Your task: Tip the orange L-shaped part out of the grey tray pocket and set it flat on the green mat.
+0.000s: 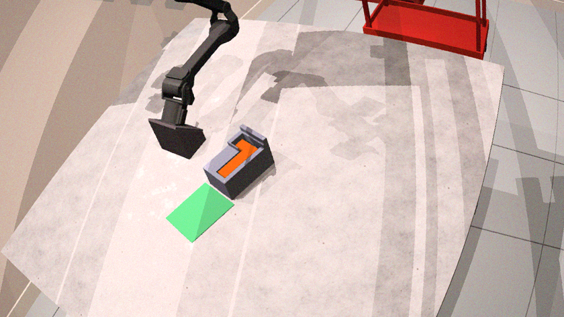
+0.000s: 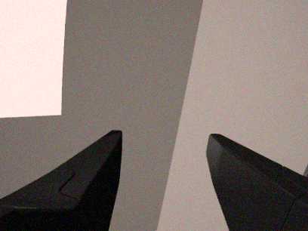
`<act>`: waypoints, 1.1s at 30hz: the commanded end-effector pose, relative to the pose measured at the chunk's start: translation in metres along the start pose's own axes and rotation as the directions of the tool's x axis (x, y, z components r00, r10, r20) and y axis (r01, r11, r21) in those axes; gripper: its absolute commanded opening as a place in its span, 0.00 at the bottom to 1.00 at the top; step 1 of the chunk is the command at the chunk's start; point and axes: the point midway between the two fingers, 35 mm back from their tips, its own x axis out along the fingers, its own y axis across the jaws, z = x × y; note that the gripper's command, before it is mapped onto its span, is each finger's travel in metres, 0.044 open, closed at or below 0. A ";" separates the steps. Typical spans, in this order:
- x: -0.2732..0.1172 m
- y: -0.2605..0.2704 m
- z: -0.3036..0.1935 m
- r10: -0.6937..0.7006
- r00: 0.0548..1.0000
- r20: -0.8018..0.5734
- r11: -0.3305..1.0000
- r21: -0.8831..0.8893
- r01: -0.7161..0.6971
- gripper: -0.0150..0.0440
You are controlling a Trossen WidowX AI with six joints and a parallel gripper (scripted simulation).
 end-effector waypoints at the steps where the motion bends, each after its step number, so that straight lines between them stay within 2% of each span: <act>1: 0.009 -0.052 -0.060 -0.210 0.953 -0.218 0.959 -0.237 0.157 0.56; 4: 0.000 -0.091 -0.104 -0.360 0.861 -0.359 0.892 -0.403 0.205 0.56; 8: -0.025 -0.143 -0.157 -0.555 0.659 -0.508 0.762 -0.629 0.156 0.56; 12: -0.071 -0.190 -0.203 -0.709 0.384 -0.592 0.642 -0.767 0.003 0.56; 15: -0.116 -0.220 -0.229 -0.789 0.130 -0.601 0.576 -0.797 -0.183 0.56; 21: -0.214 -0.253 -0.253 -0.809 -0.351 -0.471 0.587 -0.637 -0.499 0.56; 26: -0.291 -0.256 -0.252 -0.699 -0.669 -0.254 0.707 -0.390 -0.590 0.56; 30: -0.346 -0.245 -0.243 -0.536 -0.843 -0.045 0.831 -0.201 -0.518 0.56; 33: -0.358 -0.241 -0.241 -0.489 -0.872 0.006 0.860 -0.164 -0.483 0.56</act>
